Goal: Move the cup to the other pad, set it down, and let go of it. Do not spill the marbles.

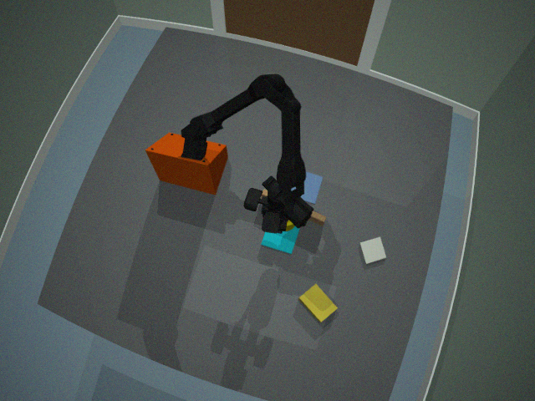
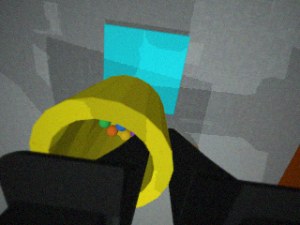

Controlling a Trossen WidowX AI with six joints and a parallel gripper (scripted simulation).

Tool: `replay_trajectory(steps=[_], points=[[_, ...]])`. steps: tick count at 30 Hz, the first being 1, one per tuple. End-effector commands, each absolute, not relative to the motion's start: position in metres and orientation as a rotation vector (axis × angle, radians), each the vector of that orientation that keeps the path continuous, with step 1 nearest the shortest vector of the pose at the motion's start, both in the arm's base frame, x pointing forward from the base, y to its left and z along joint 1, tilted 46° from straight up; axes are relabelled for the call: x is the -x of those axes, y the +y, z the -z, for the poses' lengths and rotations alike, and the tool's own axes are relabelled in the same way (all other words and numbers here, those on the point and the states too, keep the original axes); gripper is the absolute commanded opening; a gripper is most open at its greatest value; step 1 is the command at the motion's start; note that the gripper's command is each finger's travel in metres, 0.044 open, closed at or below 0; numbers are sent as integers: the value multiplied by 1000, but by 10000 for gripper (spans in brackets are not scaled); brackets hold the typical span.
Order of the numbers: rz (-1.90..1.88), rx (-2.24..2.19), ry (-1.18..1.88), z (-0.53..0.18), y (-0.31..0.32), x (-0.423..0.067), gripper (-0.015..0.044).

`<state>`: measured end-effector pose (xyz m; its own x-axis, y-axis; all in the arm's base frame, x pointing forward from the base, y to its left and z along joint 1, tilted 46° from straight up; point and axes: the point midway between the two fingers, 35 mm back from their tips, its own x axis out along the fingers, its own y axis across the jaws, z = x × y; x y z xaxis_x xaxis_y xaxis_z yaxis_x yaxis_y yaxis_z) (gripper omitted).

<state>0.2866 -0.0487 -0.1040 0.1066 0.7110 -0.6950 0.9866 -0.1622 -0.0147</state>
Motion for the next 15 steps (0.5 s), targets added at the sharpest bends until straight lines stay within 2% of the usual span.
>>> replay_trajectory(steps=[1, 15], points=[[799, -1929, 1653, 112, -55, -283, 0], [799, -1929, 1654, 128, -52, -282, 0]])
